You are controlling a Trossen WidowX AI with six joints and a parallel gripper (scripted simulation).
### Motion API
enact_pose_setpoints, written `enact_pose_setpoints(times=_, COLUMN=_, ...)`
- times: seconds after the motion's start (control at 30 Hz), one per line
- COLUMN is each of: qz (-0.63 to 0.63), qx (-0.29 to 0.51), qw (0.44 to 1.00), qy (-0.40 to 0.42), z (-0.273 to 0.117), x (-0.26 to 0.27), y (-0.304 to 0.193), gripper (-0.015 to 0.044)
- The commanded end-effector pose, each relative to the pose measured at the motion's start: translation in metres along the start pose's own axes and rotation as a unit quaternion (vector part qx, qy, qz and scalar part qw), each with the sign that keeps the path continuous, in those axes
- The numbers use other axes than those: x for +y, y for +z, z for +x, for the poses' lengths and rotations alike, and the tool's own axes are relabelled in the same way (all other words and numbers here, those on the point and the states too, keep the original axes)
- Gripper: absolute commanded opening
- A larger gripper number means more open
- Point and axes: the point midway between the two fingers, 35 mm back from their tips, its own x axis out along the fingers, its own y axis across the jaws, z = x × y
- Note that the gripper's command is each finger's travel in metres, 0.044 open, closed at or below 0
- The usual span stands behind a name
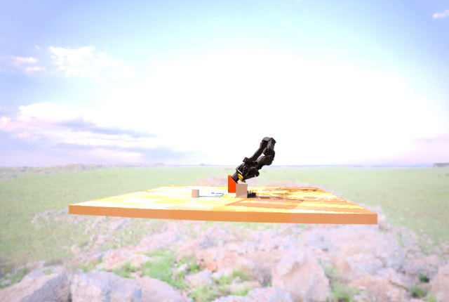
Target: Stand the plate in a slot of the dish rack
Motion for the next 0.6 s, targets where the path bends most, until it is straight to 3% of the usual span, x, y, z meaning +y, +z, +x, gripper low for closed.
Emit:
enact_pose_setpoints(times=0.0, qz=-0.029, qx=-0.039, qw=0.998, qy=0.029, z=0.003, x=0.003, y=-0.003, gripper=0.0)
enact_pose_setpoints(times=0.57, qz=-0.107, qx=-0.169, qw=0.967, qy=0.157, z=0.004, x=0.013, y=-0.021, gripper=0.0)
